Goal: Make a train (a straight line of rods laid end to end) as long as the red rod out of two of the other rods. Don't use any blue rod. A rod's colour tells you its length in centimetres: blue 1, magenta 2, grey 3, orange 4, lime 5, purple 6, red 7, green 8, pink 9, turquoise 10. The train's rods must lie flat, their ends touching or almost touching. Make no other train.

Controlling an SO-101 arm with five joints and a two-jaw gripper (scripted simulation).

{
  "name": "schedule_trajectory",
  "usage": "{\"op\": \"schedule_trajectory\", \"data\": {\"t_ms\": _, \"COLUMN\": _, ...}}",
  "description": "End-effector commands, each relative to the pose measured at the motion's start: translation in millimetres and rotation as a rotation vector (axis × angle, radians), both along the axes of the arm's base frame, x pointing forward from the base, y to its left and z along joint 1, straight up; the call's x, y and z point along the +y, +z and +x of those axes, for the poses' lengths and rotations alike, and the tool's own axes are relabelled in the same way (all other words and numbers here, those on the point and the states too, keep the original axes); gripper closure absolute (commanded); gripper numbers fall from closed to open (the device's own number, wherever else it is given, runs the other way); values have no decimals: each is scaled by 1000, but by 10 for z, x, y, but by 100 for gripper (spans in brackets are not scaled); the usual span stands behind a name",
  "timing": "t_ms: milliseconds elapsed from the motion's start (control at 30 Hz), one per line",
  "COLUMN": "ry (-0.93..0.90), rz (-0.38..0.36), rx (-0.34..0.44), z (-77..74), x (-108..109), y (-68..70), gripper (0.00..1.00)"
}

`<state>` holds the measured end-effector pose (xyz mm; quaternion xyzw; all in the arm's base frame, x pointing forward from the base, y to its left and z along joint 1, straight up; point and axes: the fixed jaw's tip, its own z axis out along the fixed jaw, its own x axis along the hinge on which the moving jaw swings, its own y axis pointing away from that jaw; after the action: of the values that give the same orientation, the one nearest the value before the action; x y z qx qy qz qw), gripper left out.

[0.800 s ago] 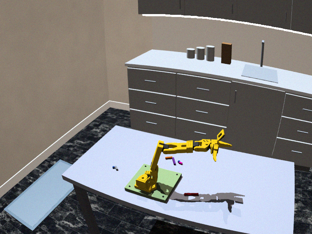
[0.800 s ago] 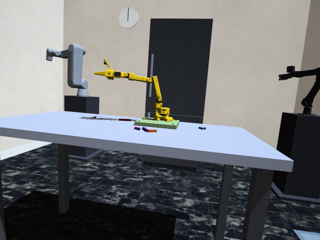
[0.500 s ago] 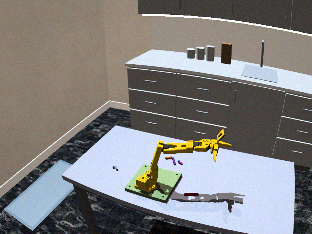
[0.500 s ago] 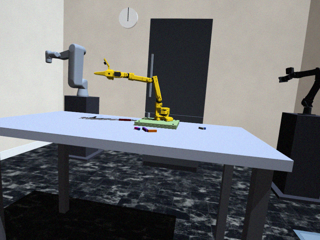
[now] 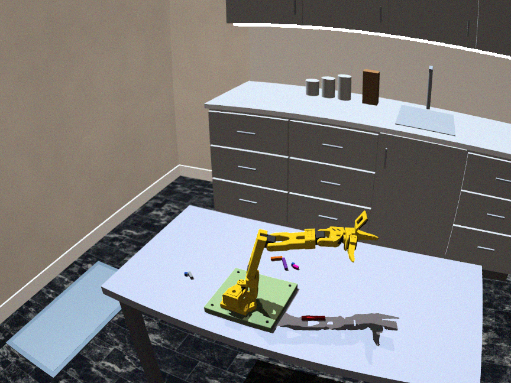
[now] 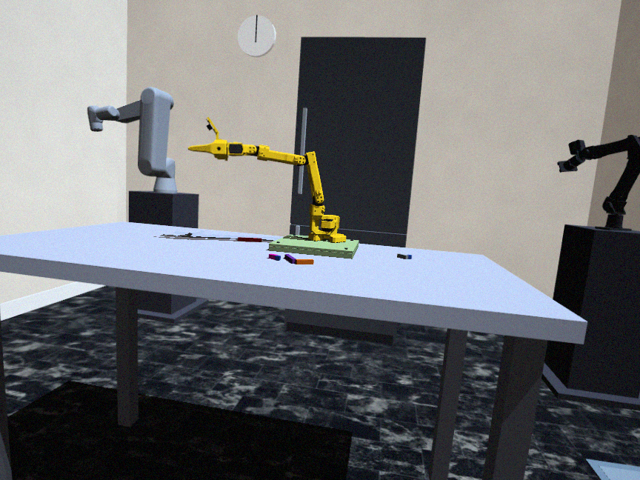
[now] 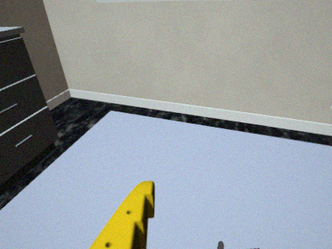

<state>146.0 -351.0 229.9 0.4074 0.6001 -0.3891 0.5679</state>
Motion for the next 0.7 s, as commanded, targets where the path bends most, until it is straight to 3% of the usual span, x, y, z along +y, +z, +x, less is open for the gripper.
{"op": "schedule_trajectory", "data": {"t_ms": 0, "ry": 36, "rz": 13, "rx": 50, "z": 87, "x": 117, "y": -8, "gripper": 0}}
{"op": "schedule_trajectory", "data": {"t_ms": 233, "ry": 97, "rz": 45, "rx": 136, "z": 227, "x": 278, "y": -87, "gripper": 0}}
{"op": "schedule_trajectory", "data": {"t_ms": 333, "ry": 89, "rz": 46, "rx": 126, "z": 220, "x": 238, "y": -97, "gripper": 0}}
{"op": "schedule_trajectory", "data": {"t_ms": 667, "ry": 173, "rz": 90, "rx": 252, "z": 366, "x": 467, "y": -225, "gripper": 0}}
